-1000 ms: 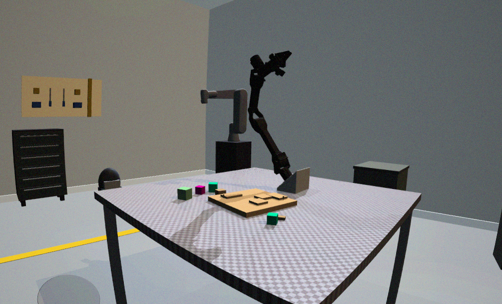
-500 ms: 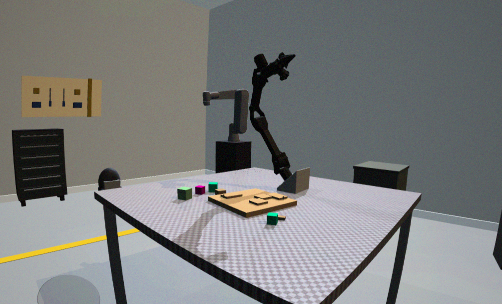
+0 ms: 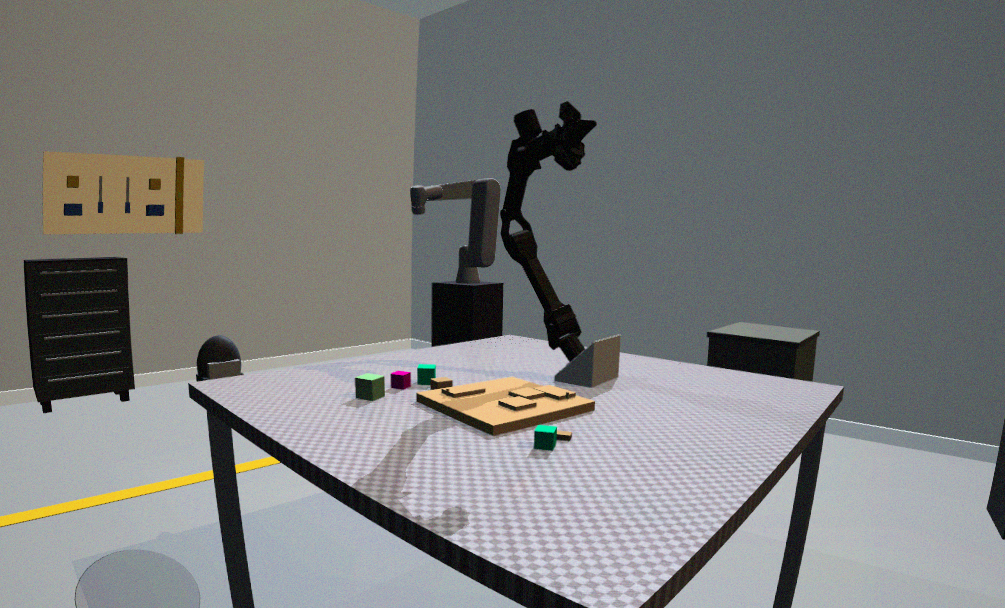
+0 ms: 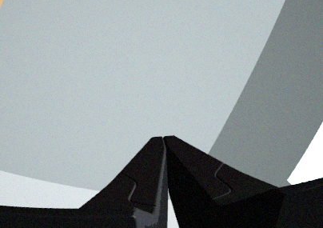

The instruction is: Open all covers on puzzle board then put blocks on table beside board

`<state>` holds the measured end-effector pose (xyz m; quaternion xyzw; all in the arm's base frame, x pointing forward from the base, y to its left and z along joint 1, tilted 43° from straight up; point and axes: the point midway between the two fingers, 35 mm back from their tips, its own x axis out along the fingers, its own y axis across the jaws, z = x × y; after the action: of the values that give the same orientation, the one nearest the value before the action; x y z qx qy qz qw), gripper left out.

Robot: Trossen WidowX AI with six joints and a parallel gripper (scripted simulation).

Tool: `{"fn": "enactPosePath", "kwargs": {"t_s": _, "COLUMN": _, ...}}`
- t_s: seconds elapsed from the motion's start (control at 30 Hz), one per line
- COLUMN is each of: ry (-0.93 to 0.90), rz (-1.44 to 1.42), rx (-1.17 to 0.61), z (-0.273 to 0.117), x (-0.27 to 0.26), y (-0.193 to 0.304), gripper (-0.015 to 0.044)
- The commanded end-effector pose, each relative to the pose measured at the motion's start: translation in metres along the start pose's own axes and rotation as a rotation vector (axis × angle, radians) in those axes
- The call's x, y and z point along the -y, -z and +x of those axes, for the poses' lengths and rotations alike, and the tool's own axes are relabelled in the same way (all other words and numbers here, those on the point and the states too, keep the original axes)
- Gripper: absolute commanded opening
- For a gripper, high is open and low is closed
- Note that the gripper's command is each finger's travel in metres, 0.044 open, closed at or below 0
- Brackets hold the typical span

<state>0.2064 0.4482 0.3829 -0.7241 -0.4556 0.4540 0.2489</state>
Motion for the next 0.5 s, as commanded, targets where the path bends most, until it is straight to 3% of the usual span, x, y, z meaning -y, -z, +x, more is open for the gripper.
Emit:
{"fn": "enactPosePath", "kwargs": {"t_s": 0.0, "ry": -0.067, "rz": 0.112, "rx": -0.014, "z": 0.008, "x": -0.023, "y": 0.004, "gripper": 0.0}}
{"fn": "enactPosePath", "kwargs": {"t_s": 0.47, "ry": -0.261, "rz": 0.49, "rx": -0.088, "z": 0.023, "x": -0.096, "y": 0.017, "gripper": 0.0}}
